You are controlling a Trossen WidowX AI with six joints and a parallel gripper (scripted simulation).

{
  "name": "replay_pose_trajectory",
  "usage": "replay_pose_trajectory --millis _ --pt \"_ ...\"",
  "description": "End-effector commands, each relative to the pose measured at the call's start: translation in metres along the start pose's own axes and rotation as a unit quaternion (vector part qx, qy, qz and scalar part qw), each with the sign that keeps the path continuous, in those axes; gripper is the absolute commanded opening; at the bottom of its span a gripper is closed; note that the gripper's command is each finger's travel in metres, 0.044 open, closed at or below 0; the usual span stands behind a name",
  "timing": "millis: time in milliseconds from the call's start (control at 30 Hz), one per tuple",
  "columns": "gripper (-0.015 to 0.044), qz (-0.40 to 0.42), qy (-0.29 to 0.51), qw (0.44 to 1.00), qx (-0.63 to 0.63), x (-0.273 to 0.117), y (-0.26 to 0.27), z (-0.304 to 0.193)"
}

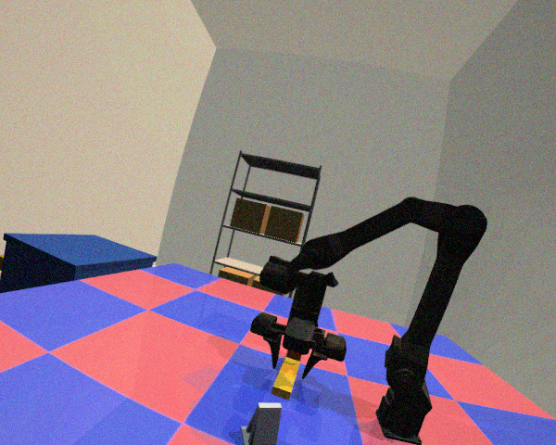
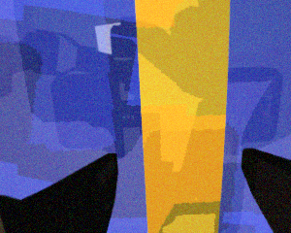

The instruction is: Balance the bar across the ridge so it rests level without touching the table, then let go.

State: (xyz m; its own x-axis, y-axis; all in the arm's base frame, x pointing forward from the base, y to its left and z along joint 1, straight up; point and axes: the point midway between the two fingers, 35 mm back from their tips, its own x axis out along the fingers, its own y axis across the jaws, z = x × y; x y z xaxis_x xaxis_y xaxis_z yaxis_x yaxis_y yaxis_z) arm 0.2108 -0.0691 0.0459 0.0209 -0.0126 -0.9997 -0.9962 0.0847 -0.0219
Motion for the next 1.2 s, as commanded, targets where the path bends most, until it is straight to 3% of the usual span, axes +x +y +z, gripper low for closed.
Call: replay_pose_trajectory --millis 0,100,333,433,1167 --pt "0.021 0.0 0.0 1.0 0.0 0.0 0.0 0.0" --pt "0.0131 0.0 0.0 1.0 0.0 0.0 0.0 0.0" --pt "0.0085 0.0 0.0 1.0 0.0 0.0 0.0 0.0" --pt "0.0006 0.0 0.0 1.0 0.0 -0.004 -0.001 0.0" --pt "0.0 -0.001 -0.001 1.0 -0.001 -0.058 -0.007 -0.002"
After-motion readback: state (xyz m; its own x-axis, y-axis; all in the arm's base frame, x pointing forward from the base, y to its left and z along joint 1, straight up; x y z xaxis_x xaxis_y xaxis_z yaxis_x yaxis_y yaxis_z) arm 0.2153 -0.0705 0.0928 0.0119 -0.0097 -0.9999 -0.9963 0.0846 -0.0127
